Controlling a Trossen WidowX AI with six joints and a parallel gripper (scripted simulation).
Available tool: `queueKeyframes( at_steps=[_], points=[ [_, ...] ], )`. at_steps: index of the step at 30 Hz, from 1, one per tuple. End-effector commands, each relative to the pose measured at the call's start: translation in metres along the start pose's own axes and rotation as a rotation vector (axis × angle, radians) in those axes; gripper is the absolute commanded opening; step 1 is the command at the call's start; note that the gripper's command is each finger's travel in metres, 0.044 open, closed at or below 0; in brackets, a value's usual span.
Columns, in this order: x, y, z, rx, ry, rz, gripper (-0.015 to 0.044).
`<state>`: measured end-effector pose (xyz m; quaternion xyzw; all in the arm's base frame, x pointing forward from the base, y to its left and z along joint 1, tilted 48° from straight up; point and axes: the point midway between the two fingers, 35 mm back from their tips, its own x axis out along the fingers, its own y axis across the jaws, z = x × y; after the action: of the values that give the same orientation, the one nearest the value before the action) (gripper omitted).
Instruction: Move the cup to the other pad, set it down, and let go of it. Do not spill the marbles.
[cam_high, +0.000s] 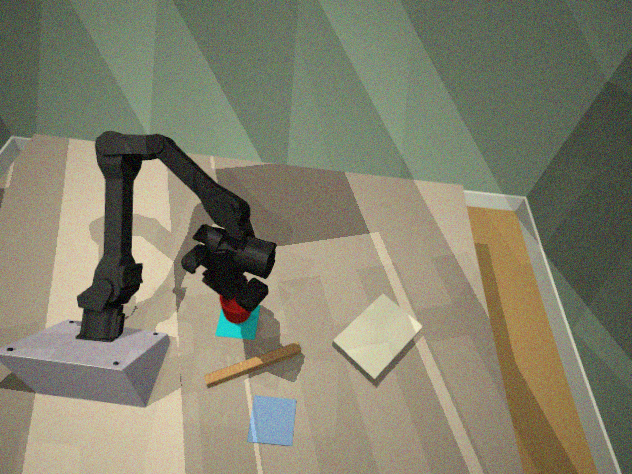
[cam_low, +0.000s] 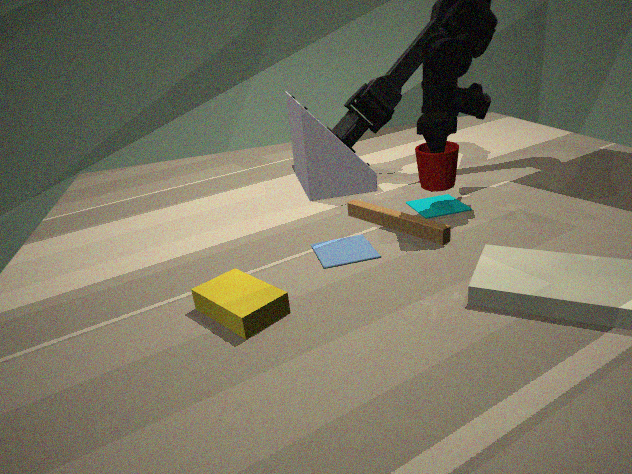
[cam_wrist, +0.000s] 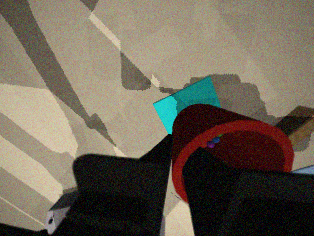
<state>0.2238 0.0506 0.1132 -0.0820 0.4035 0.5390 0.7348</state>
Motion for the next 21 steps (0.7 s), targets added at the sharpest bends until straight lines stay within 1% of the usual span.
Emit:
queueKeyframes(
  at_steps=[1, 21],
  points=[
    [0.005, 0.001, -0.001, 0.007, -0.003, 0.004, 0.0],
    [0.027, 0.003, 0.0, 0.007, -0.004, 0.004, 0.0]
  ],
)
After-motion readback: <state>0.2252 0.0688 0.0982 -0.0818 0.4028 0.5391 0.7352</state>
